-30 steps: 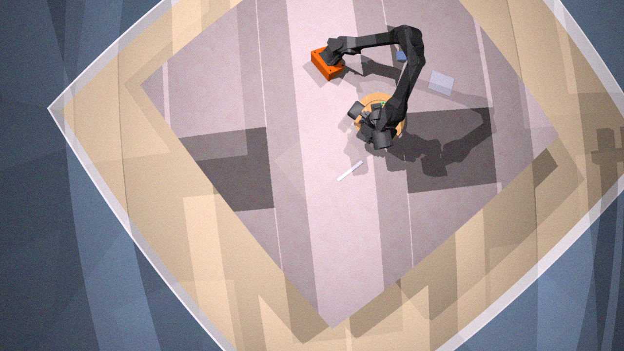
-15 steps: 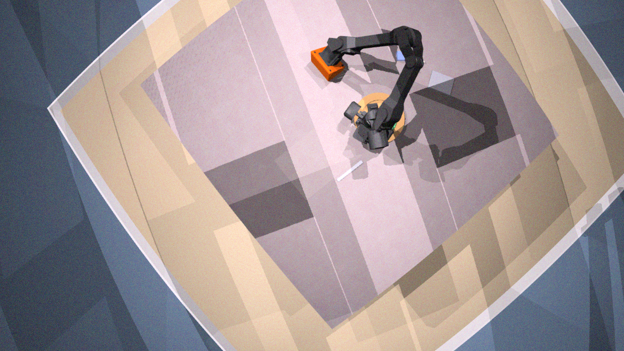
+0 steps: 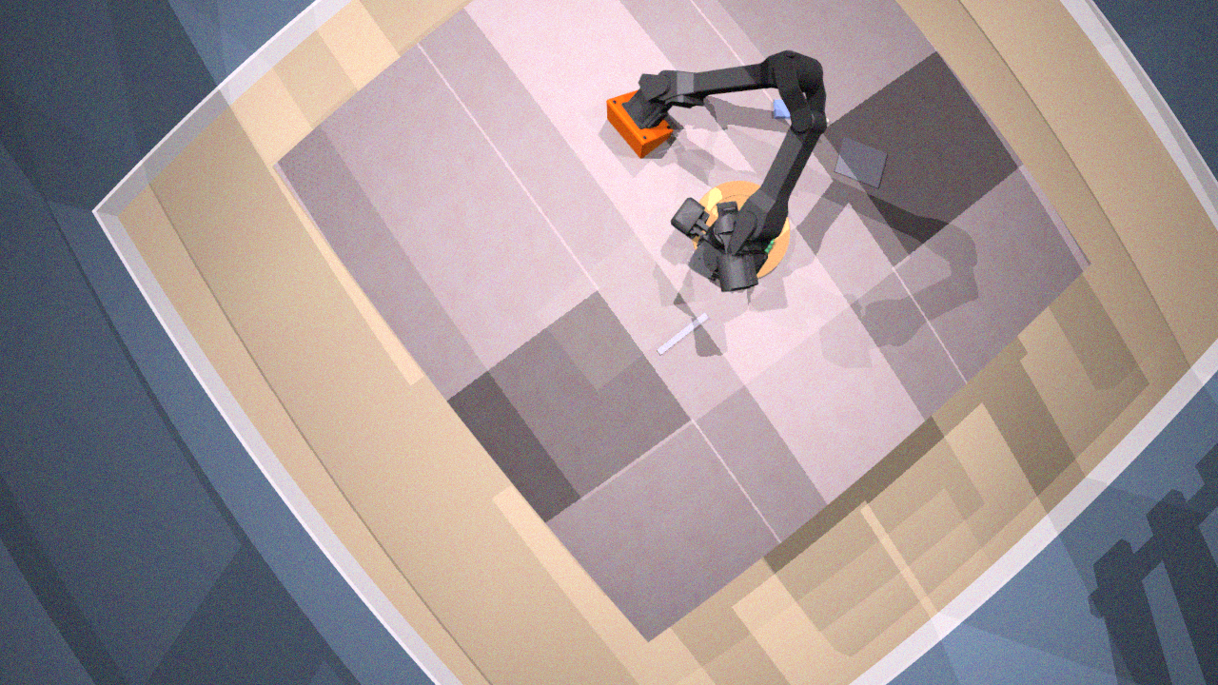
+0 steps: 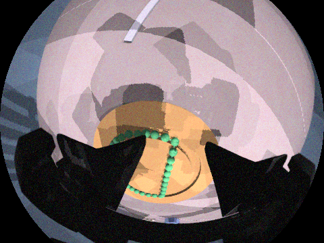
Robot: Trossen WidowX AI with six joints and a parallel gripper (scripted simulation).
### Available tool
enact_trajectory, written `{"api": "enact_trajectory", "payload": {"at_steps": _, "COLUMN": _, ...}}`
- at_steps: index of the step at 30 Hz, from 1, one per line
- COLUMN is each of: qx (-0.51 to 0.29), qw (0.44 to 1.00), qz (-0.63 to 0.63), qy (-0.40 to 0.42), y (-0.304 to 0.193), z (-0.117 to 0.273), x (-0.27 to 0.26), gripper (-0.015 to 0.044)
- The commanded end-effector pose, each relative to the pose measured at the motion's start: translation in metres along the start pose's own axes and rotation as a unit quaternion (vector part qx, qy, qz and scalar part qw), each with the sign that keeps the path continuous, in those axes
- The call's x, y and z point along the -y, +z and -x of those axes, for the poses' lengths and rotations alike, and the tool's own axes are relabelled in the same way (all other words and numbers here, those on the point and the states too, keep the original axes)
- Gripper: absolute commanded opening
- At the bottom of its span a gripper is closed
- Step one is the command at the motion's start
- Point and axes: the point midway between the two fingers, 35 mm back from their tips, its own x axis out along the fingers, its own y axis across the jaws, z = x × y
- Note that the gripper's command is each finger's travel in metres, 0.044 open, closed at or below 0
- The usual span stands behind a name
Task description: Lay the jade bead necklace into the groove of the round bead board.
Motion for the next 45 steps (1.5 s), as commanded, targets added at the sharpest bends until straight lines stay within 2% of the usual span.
{"api": "enact_trajectory", "payload": {"at_steps": 1, "qx": -0.001, "qw": 1.000, "qz": -0.001, "qy": 0.000, "y": 0.000, "z": 0.004, "x": 0.001, "gripper": 0.0420}}
{"api": "enact_trajectory", "payload": {"at_steps": 2, "qx": -0.001, "qw": 1.000, "qz": -0.002, "qy": 0.000, "y": 0.000, "z": 0.001, "x": 0.000, "gripper": 0.0440}}
{"api": "enact_trajectory", "payload": {"at_steps": 28, "qx": -0.001, "qw": 1.000, "qz": -0.002, "qy": 0.000, "y": 0.000, "z": 0.004, "x": 0.000, "gripper": 0.0440}}
{"api": "enact_trajectory", "payload": {"at_steps": 40, "qx": -0.001, "qw": 1.000, "qz": -0.031, "qy": 0.000, "y": -0.077, "z": 0.028, "x": -0.009, "gripper": 0.0125}}
{"api": "enact_trajectory", "payload": {"at_steps": 45, "qx": -0.003, "qw": 0.999, "qz": -0.051, "qy": 0.000, "y": -0.107, "z": 0.036, "x": -0.007, "gripper": 0.0120}}
